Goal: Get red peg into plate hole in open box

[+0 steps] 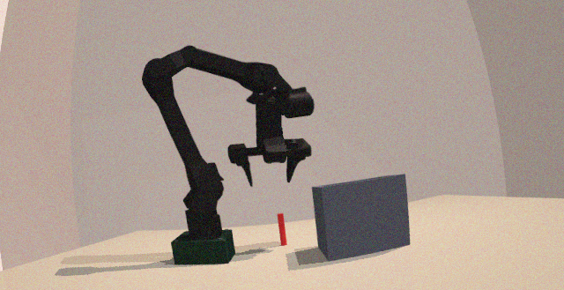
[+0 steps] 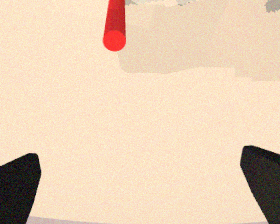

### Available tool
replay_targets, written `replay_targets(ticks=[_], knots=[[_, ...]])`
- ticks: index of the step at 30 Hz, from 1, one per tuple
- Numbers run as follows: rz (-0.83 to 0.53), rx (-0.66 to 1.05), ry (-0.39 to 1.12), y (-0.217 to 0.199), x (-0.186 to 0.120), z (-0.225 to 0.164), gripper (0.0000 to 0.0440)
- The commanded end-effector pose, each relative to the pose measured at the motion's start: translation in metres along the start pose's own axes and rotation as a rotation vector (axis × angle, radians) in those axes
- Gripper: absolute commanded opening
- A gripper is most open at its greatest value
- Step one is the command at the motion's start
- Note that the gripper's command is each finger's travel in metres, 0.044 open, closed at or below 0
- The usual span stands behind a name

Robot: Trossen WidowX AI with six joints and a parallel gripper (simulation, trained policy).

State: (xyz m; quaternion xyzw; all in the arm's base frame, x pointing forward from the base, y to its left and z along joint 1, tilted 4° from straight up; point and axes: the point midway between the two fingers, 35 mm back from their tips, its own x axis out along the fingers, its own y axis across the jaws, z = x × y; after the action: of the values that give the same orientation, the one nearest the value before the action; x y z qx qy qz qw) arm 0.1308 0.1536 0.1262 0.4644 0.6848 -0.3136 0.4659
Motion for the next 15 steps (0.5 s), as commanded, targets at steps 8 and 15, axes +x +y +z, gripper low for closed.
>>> replay_targets(ticks=[8, 15], knots=[[-0.099, 0.036, -0.149, -0.011, 0.025, 0.017, 0.0440], [-0.122, 0.030, -0.202, -0.010, 0.046, 0.030, 0.0440]])
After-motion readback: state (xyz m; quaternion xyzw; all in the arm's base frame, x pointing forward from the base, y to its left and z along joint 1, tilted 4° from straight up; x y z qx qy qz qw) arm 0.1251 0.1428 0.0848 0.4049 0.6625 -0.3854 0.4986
